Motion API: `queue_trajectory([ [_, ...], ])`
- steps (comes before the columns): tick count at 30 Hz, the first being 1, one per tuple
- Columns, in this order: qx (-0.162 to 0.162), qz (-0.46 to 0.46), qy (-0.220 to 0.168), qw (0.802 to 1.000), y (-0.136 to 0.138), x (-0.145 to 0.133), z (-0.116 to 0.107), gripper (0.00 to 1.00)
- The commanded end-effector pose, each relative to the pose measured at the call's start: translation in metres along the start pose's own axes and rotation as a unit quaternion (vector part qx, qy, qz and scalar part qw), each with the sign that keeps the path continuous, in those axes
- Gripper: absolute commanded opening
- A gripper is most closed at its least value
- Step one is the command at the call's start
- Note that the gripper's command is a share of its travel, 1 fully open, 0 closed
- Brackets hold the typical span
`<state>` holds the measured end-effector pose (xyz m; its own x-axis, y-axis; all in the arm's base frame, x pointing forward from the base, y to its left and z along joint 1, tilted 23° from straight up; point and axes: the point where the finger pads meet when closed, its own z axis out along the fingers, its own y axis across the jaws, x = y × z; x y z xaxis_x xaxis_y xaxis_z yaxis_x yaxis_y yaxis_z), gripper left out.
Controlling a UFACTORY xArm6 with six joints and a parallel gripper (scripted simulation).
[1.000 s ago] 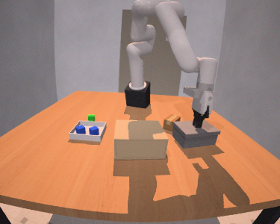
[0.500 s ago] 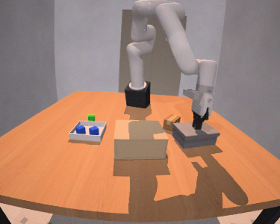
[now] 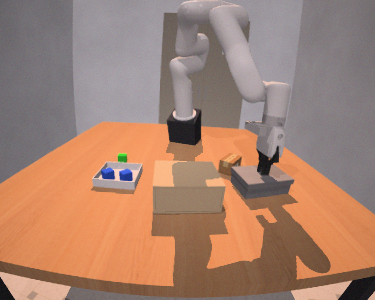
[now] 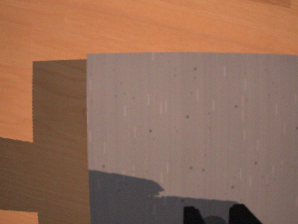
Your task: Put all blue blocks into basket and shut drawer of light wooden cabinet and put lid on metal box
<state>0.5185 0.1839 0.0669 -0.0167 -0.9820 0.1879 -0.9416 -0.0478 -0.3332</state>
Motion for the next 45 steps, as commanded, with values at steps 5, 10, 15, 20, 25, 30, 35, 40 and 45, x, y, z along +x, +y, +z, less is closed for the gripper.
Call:
queue_trajectory([
  [5,0.002,0.000,-0.001,1.000,-0.0017,-0.0006,0.0007,0.00],
  [10,0.002,0.000,-0.001,1.000,-0.0018,-0.0006,0.0019,0.00],
  [15,0.002,0.000,-0.001,1.000,-0.0017,-0.0006,0.0028,0.00],
  [20,0.002,0.000,-0.001,1.000,-0.0017,-0.0006,0.0032,0.00],
  [25,0.002,0.000,-0.001,1.000,-0.0017,-0.0006,0.0034,0.00],
  [30,0.002,0.000,-0.001,1.000,-0.0017,-0.0006,0.0034,0.00],
  [35,0.002,0.000,-0.001,1.000,-0.0017,-0.0006,0.0034,0.00],
  [40,0.002,0.000,-0.001,1.000,-0.0017,-0.0006,0.0034,0.00],
  [45,0.002,0.000,-0.001,1.000,-0.0017,-0.0006,0.0034,1.00],
])
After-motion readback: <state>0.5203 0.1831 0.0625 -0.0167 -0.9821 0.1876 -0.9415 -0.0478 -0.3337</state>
